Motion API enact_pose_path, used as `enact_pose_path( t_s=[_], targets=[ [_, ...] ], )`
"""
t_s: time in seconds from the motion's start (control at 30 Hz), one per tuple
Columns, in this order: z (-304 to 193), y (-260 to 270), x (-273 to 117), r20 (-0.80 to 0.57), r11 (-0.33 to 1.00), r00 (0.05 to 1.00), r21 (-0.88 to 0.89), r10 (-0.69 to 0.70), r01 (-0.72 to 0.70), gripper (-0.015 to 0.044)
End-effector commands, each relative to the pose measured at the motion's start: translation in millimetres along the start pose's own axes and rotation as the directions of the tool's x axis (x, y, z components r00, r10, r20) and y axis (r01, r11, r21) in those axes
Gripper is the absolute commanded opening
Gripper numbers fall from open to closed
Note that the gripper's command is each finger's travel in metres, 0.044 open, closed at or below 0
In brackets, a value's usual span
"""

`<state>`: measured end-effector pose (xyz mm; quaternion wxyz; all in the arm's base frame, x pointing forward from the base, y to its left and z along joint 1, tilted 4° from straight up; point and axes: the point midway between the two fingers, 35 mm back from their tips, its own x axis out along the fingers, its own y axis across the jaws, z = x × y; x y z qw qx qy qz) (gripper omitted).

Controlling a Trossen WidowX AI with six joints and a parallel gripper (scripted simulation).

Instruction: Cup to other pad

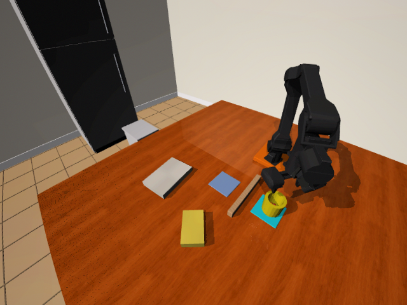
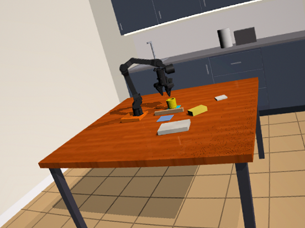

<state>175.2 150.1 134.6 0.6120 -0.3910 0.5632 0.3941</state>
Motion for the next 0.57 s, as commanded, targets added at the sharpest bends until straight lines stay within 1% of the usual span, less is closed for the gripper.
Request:
enact_pose_path(
  t_s=[0.0, 0.33, 0.53],
  targets=[
    [2, -1, -16, 0.015, 1.000, 1.000, 0.002, -0.010, 0.010, 0.0440],
    [-1, 2, -50, 0.019, 1.000, 1.000, 0.004, -0.016, 0.016, 0.0440],
    [-2, 3, -52, 0.020, 1.000, 1.000, 0.005, -0.016, 0.016, 0.0440]
  ],
)
